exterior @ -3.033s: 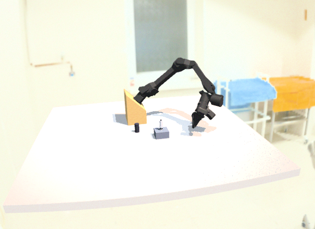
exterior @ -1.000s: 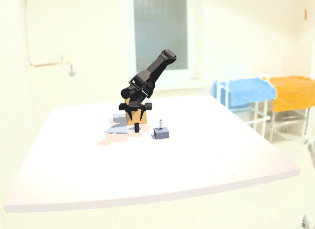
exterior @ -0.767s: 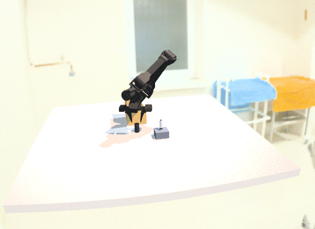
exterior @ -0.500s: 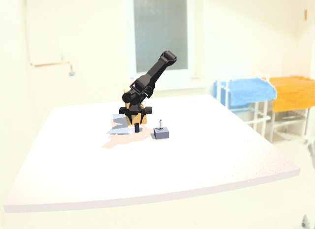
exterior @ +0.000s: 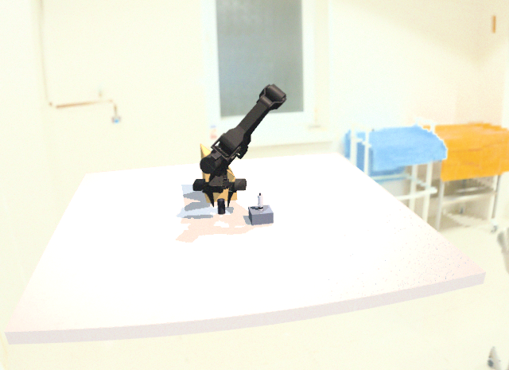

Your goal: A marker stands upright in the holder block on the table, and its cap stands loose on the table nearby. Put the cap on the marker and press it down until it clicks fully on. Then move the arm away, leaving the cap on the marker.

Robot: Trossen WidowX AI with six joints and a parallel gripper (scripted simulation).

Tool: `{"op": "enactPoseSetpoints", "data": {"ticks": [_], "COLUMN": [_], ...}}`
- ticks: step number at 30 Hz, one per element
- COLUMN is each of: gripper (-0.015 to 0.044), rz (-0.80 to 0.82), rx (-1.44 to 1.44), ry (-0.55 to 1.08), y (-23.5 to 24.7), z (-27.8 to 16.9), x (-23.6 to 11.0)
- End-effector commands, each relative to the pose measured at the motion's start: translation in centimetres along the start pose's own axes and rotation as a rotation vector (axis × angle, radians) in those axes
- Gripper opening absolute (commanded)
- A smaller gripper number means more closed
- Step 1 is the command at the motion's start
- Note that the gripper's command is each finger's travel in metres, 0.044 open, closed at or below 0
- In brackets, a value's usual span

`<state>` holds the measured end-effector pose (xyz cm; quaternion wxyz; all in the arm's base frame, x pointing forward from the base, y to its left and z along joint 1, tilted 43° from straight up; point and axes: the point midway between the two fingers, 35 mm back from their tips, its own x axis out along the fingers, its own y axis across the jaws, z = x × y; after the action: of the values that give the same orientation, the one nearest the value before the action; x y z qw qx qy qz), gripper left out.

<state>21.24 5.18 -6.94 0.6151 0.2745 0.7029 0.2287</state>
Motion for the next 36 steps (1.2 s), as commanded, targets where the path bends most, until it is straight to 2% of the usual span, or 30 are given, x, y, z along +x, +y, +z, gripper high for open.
{"op": "enactPoseSetpoints", "data": {"ticks": [1, 4, 8, 17, 20, 36], "gripper": [0.0242, 0.0242, 0.0137, 0.0077, 0.0, 0.0], "rz": [0.008, 0.008, 0.008, 0.008, 0.003, -0.002], "rx": [0.007, 0.008, 0.007, 0.007, 0.004, 0.004], "ry": [0.006, 0.007, 0.007, 0.006, -0.003, -0.004], "y": [0.1, 0.1, 0.1, 0.0, -0.1, -0.3], "z": [-0.3, -0.3, -0.3, -0.3, -0.2, 0.0], "x": [0.9, 1.0, 1.0, 1.0, 0.7, -2.4]}}
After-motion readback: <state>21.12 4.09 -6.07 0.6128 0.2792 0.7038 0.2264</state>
